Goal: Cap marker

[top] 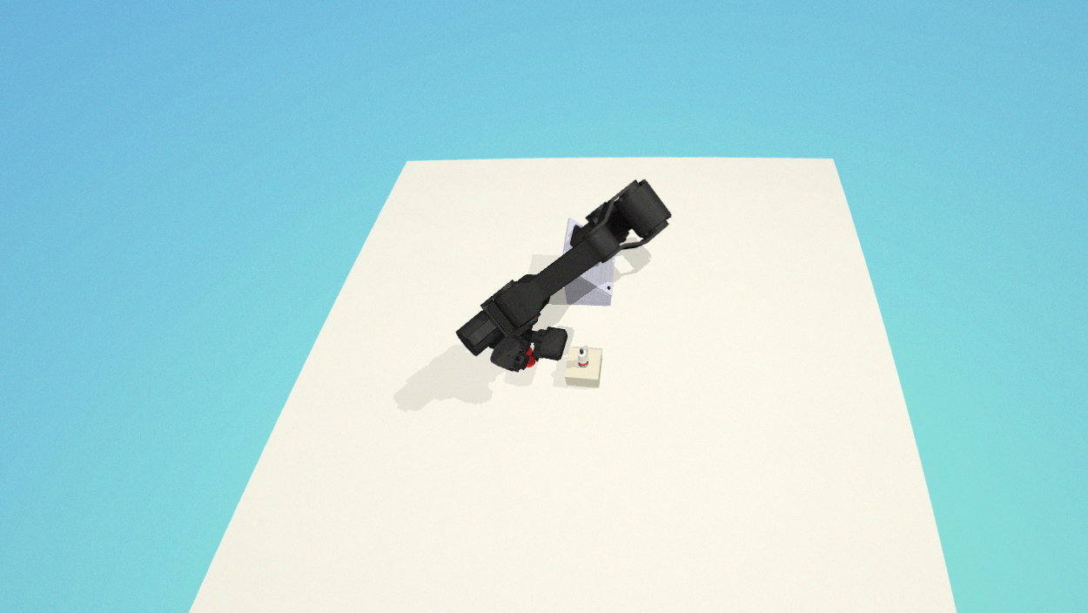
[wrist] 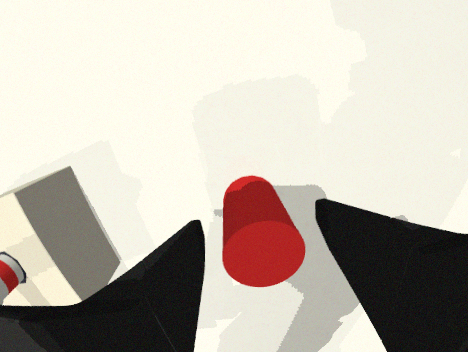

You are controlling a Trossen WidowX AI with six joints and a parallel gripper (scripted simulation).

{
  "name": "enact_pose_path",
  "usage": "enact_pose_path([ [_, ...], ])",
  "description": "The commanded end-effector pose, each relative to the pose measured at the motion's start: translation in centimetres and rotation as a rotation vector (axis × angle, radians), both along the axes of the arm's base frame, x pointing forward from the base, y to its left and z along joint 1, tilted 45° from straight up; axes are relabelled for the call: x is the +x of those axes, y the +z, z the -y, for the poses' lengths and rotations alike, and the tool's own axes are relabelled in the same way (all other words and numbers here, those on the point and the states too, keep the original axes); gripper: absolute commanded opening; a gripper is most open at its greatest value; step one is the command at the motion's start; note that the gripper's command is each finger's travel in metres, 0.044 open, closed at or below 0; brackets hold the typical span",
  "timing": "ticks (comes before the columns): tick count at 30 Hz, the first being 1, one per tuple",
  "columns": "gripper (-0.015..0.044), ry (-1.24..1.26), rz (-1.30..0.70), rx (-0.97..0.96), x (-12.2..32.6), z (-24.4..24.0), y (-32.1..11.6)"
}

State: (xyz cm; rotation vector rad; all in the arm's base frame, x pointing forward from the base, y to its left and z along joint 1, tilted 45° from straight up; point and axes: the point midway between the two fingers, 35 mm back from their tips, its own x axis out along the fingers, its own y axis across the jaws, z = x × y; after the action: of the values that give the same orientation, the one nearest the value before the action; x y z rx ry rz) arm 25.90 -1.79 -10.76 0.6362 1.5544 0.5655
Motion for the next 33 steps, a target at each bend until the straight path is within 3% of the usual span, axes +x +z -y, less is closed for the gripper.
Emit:
enact_pose_path([
  [1, 0.0249, -0.004, -0.005, 0.007, -0.2, -0.6, -0.4],
  [7, 0.0249, -0.003, -0.005, 0.008, -0.3, -1.1, -0.9],
  [11, 0.0144, -0.003, -0.005, 0.008, -0.3, -1.1, -0.9],
  [20, 0.0084, -0.003, -0.005, 0.008, -0.3, -1.1, -1.0],
  [23, 0.0005, -0.004, -0.005, 0.008, -0.2, -0.7, -0.7],
  [33, 0.0000, -0.005, -0.004, 0.005, 0.0, 1.6, 1.6],
])
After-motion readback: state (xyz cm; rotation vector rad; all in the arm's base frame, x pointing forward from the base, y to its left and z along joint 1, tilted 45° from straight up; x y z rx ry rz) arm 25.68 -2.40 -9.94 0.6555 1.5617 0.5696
